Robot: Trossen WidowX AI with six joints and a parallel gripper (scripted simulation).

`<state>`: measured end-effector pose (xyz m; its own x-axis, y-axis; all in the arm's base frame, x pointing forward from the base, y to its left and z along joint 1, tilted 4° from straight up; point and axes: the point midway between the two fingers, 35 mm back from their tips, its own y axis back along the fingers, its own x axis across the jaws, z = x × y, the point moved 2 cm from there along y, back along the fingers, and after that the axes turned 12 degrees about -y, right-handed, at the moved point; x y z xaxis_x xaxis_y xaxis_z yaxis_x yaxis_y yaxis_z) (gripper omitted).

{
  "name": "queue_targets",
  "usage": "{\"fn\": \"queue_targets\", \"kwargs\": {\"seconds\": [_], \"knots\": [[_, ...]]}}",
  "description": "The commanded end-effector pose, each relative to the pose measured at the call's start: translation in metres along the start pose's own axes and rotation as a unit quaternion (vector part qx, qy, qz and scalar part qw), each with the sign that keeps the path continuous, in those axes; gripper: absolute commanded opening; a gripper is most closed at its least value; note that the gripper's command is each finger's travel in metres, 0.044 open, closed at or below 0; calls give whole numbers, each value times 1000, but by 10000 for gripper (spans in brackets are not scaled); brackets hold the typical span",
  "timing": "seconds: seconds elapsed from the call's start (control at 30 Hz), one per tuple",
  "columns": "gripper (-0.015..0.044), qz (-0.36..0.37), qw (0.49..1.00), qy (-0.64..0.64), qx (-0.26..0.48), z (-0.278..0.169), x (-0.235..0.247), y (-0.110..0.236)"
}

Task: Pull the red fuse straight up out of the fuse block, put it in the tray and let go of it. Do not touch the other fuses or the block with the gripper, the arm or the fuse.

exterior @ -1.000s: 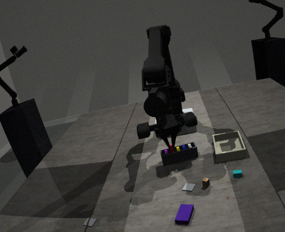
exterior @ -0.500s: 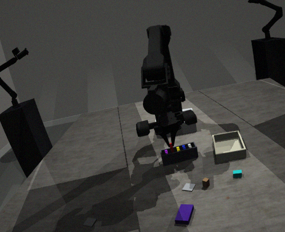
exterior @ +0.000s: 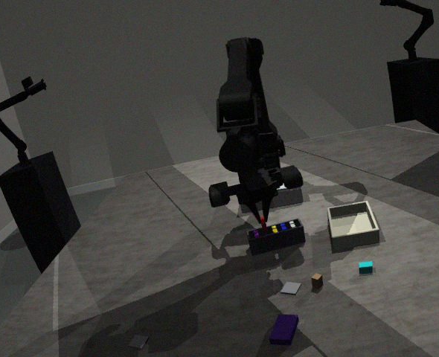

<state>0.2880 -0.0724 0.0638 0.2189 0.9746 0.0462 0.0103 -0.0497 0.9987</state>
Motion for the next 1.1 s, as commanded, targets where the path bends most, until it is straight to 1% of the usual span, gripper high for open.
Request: {"fn": "queue_targets", "kwargs": {"seconds": [0.0, 0.5, 0.93, 1.07], "knots": [[0, 1, 1000, 2, 0, 0, 0, 3], [0, 1, 1000, 2, 0, 0, 0, 10], [0, 1, 1000, 2, 0, 0, 0, 31], [0, 1, 1000, 2, 0, 0, 1, 32]]}}
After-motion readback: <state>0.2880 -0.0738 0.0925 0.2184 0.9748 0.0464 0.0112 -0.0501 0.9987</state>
